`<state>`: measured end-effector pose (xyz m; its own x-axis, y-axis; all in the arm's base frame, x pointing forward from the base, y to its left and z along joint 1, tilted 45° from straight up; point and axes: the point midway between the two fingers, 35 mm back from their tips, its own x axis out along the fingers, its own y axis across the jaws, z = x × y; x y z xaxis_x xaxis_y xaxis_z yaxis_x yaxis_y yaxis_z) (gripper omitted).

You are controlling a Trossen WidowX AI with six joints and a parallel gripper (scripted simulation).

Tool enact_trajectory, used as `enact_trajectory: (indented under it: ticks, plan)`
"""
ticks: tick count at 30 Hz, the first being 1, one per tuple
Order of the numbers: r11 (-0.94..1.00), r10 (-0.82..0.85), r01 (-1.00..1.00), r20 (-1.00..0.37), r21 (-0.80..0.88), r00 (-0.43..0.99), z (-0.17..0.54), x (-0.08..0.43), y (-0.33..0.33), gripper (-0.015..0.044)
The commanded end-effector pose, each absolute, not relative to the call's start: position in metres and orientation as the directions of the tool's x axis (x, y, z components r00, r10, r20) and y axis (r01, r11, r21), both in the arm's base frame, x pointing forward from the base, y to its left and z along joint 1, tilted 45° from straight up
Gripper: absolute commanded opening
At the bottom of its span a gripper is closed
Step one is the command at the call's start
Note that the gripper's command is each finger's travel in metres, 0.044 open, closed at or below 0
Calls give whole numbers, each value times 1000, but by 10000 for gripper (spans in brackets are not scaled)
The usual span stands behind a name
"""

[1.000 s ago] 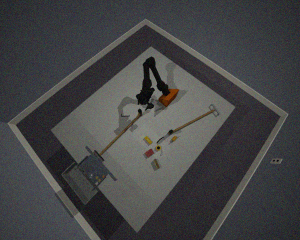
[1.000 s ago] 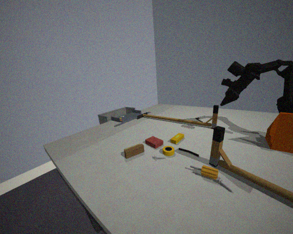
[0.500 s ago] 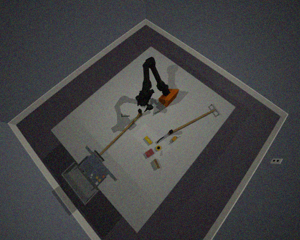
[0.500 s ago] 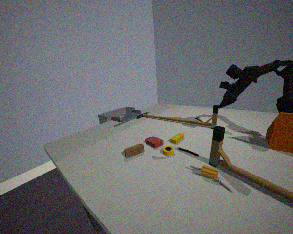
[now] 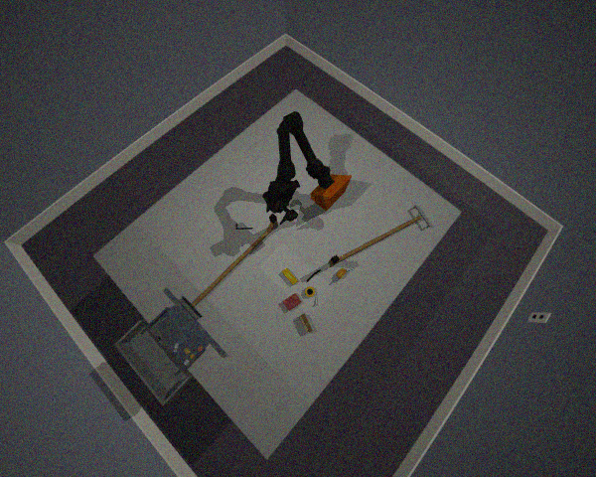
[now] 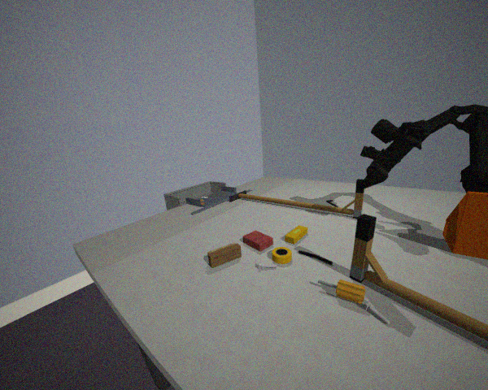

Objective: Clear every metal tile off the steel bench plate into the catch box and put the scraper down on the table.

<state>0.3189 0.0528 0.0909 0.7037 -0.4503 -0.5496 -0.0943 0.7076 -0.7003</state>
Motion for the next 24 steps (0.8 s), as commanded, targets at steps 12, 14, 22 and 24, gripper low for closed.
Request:
enact_trajectory:
  ticks: [12, 14, 22, 24]
  plan:
    - [705, -447, -101, -551, -702, 705, 77, 336, 41, 440]
    - [705, -447, -101, -550, -702, 705, 75, 338, 39, 440]
    - [702, -448, -99, -545, -705, 708, 69, 346, 31, 440]
    - [704, -452, -91, -542, -705, 708, 71, 344, 33, 414]
